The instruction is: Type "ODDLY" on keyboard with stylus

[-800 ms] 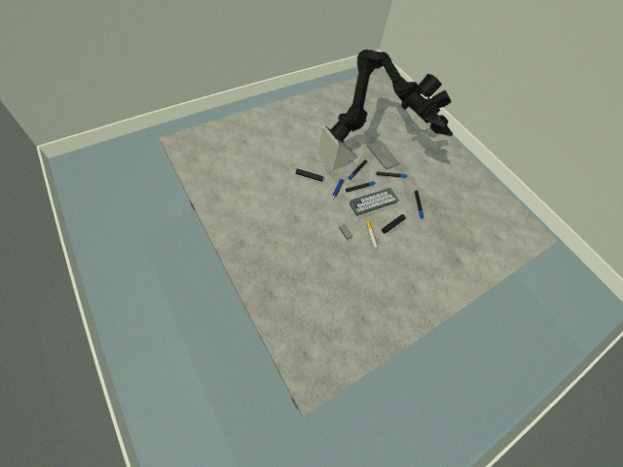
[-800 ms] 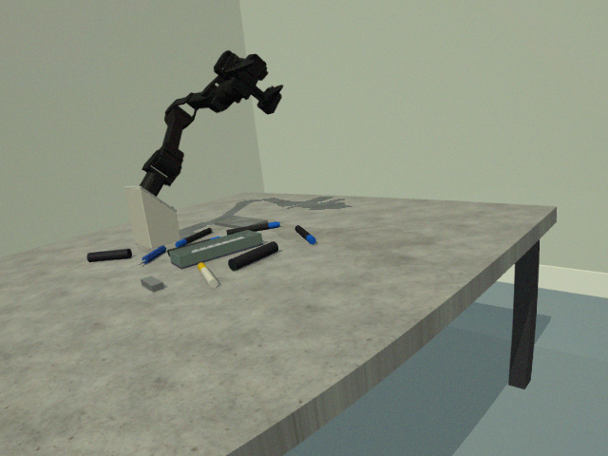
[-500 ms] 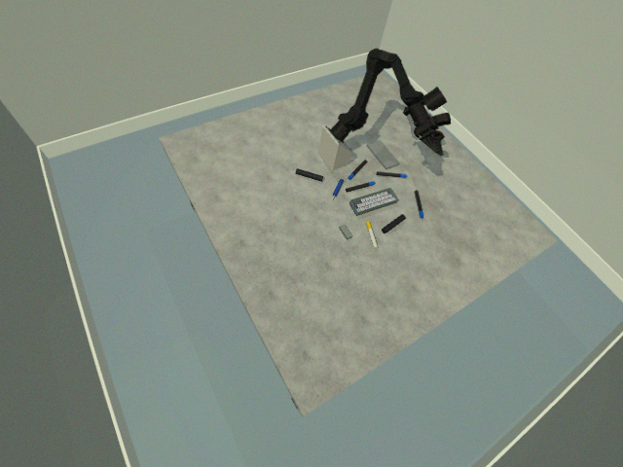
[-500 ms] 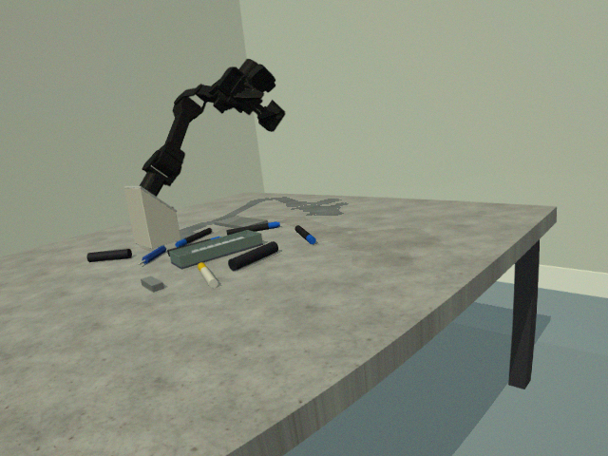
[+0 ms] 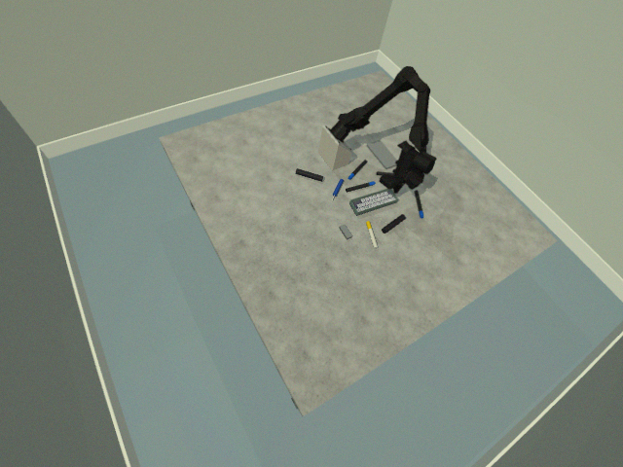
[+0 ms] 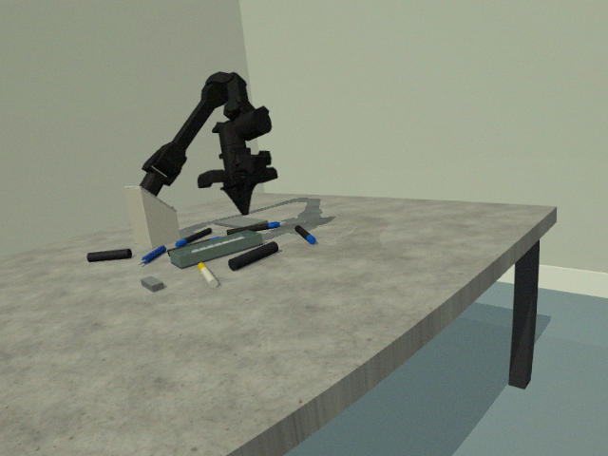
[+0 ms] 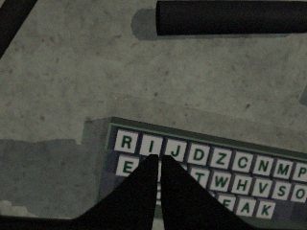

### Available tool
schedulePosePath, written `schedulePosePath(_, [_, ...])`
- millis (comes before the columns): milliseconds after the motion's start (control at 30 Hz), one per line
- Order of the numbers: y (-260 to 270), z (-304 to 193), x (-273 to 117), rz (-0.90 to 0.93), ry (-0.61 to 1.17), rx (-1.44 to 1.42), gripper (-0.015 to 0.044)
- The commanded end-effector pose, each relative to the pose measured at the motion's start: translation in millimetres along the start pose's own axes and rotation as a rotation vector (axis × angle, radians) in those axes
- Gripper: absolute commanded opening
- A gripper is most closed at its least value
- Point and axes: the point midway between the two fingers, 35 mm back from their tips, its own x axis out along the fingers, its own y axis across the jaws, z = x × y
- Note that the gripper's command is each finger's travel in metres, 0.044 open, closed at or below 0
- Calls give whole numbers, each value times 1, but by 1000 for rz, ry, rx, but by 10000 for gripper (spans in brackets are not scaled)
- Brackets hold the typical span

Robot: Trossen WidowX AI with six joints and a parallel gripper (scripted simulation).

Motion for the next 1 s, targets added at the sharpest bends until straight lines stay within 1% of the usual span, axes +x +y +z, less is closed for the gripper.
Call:
schedulePosePath(0, [-1,-26,28,103,207,167,0])
schedulePosePath(400, [-1,-27,29,107,217,175,0])
schedulePosePath(467, [-12,-28,30,105,217,175,0])
schedulePosePath(600, [-63,-39,34,104,217,175,0])
schedulePosePath(967, [-66,-39,34,104,217,175,0])
